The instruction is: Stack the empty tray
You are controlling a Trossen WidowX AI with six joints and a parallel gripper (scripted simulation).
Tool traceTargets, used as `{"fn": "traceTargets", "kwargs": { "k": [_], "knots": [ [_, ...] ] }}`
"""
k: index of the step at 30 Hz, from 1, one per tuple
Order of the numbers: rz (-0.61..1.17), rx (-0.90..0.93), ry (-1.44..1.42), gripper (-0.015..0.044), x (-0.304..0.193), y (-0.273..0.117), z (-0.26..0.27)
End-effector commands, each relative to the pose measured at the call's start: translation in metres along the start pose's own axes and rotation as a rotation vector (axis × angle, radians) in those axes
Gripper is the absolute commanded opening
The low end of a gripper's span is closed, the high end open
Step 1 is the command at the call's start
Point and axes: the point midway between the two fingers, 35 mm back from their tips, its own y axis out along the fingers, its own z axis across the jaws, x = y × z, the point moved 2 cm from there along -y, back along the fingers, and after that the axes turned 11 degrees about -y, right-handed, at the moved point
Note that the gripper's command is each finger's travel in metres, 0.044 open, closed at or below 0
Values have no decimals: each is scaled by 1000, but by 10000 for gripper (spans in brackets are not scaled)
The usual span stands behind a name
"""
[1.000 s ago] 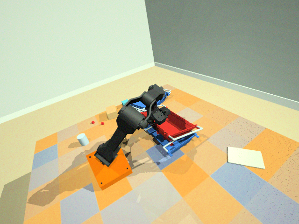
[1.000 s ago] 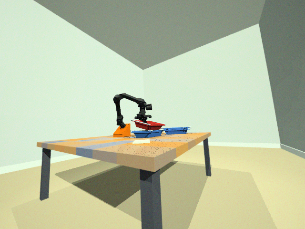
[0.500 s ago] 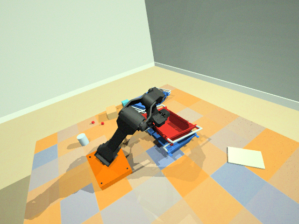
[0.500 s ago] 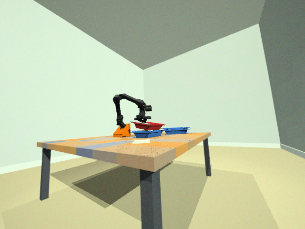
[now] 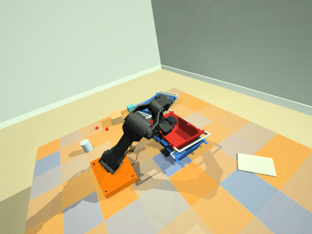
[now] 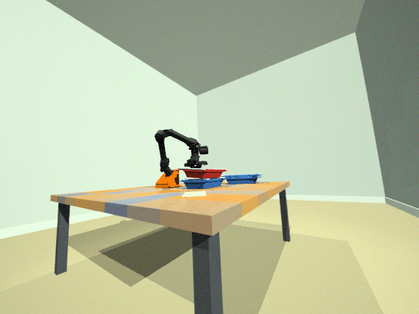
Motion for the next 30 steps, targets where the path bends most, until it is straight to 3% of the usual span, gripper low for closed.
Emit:
{"fn": "traceTargets", "kwargs": {
  "k": [1,17,30],
  "knots": [
    [1,-10,1,0,2,6,-2],
    [1,-10,1,0,2,12,-3],
    [1,-10,1,191,2,12,-3]
  ]
}}
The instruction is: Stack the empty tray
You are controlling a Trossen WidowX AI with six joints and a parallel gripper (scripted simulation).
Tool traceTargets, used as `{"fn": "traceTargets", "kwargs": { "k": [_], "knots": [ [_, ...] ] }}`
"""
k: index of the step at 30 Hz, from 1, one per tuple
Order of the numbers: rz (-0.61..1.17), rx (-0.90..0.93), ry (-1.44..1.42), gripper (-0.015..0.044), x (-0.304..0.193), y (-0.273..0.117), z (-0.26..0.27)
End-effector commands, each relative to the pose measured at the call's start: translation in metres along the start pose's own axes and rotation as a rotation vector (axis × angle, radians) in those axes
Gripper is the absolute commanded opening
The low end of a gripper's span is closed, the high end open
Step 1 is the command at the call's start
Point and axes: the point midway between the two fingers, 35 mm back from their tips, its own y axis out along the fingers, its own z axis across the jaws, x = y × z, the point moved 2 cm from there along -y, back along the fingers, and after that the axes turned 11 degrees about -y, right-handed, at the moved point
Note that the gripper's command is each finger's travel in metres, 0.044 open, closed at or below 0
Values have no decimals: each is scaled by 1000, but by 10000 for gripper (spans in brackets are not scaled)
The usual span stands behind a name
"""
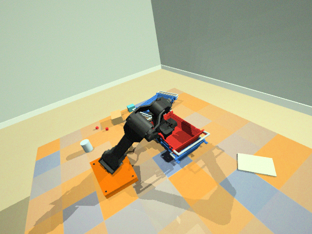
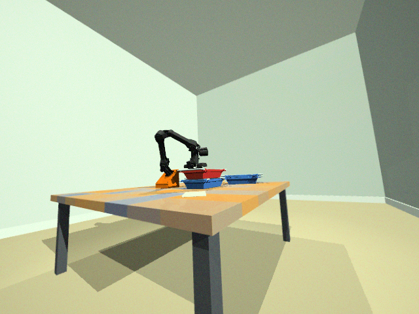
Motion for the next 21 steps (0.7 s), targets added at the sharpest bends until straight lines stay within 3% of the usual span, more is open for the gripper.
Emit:
{"fn": "traceTargets", "kwargs": {
  "k": [1,17,21],
  "knots": [
    [-1,-1,-6,205,0,0,0],
    [-1,-1,-6,440,0,0,0],
    [0,0,-1,440,0,0,0]
  ]
}}
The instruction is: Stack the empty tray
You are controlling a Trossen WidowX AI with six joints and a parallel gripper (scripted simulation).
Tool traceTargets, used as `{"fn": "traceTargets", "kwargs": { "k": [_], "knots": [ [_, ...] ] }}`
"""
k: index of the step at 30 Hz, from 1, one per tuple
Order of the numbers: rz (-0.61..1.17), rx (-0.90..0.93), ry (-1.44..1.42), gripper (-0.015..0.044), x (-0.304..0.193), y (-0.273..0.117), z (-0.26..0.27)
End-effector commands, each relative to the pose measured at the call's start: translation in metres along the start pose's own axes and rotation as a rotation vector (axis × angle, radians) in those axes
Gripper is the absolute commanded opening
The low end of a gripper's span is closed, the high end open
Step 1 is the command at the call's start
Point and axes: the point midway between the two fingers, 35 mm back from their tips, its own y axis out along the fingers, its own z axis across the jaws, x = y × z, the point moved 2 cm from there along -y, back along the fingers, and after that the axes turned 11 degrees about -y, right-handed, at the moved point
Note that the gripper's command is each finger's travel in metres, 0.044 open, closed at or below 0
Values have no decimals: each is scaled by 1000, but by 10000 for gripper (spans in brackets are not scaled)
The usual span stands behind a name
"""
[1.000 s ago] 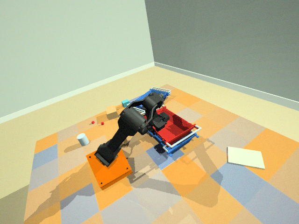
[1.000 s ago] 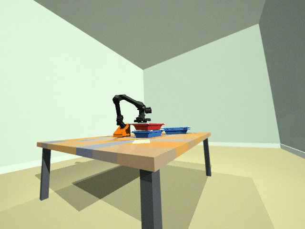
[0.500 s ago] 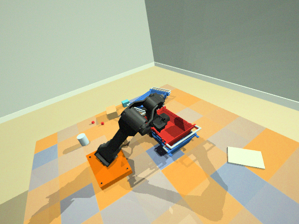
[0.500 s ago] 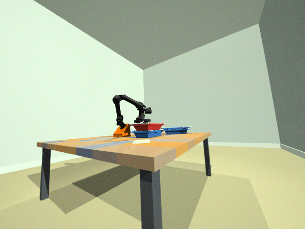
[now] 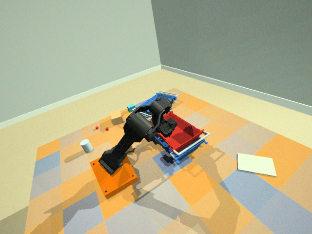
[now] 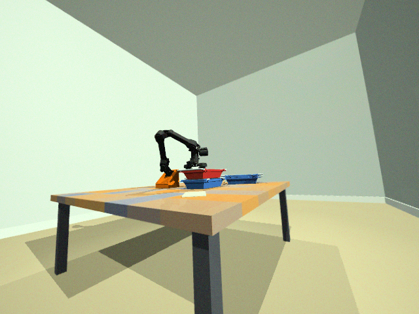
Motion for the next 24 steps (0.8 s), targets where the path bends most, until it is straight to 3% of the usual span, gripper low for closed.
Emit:
{"fn": "traceTargets", "kwargs": {
  "k": [1,6,21,24],
  "knots": [
    [0,0,0,440,0,0,0],
    [2,1,-1,440,0,-10,2],
    [3,-1,-7,440,-1,-106,1],
    [3,-2,-7,440,-1,-110,0]
  ]
}}
